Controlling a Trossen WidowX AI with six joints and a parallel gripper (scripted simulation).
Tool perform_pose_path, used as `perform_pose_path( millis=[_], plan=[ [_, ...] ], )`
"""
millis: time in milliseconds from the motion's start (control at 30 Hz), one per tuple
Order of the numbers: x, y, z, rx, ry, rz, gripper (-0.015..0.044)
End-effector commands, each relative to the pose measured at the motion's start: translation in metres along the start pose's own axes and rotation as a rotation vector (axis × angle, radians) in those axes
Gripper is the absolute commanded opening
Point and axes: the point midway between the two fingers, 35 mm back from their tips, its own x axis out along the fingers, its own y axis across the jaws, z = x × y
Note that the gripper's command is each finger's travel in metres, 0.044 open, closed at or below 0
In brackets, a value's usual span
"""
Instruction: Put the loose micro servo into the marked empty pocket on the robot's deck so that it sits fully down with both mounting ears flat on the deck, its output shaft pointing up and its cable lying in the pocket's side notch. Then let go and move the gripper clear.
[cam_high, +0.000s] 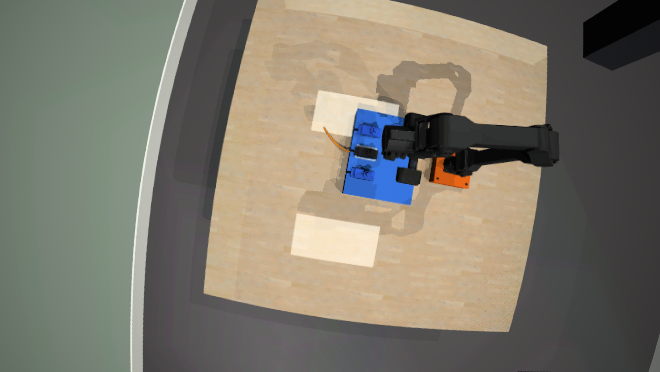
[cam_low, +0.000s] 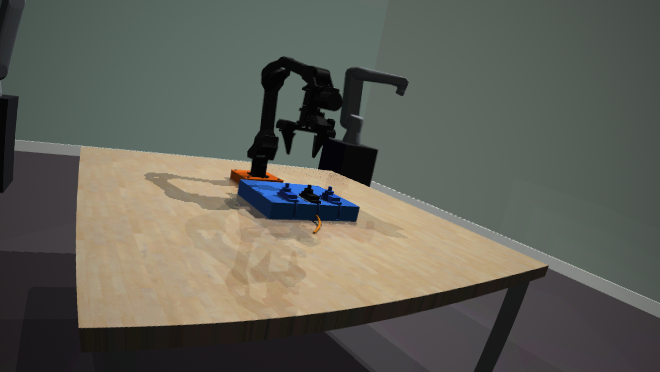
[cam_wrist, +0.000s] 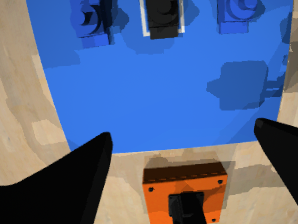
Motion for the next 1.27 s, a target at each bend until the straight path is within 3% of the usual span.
perform_pose_path(
  millis=[0,167,1233],
  plan=[
    [-0.014,0.000,0.000,0.003,-0.008,0.004,0.0440],
    [-0.047,-0.001,-0.002,0.001,-0.022,0.003,0.0440],
    [-0.047,-0.001,-0.002,0.001,-0.022,0.003,0.0440]
  ],
)
